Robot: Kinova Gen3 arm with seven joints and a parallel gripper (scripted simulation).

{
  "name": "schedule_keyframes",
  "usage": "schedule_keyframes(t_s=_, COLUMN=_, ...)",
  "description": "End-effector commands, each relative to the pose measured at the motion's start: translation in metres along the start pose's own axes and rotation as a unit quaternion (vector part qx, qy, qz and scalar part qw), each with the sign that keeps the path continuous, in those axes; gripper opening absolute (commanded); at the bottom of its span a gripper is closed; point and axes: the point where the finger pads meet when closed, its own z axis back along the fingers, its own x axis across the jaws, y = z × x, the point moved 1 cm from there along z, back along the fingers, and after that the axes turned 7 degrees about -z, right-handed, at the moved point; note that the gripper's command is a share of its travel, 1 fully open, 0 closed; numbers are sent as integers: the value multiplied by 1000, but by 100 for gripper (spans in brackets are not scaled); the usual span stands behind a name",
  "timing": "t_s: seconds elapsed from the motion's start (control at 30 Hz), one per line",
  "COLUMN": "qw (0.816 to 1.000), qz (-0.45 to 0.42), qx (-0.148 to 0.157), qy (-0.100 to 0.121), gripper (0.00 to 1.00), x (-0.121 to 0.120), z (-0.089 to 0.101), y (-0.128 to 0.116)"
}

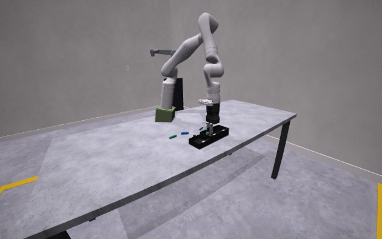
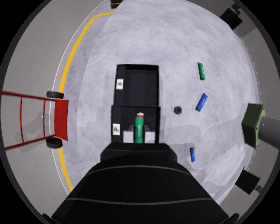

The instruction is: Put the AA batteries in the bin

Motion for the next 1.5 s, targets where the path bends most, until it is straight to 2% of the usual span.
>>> schedule_keyframes(t_s=0.0, qw=1000, qz=-2, qx=1, qy=-1, gripper=31, x=1, z=-2, y=2)
schedule_keyframes(t_s=0.33, qw=1000, qz=-2, qx=1, qy=-1, gripper=31, x=1, z=-2, y=3)
schedule_keyframes(t_s=0.37, qw=1000, qz=-2, qx=1, qy=-1, gripper=60, x=1, z=-2, y=3)
schedule_keyframes(t_s=1.03, qw=1000, qz=-2, qx=1, qy=-1, gripper=60, x=1, z=0, y=3)
schedule_keyframes(t_s=1.47, qw=1000, qz=-2, qx=1, qy=-1, gripper=60, x=1, z=17, y=3)
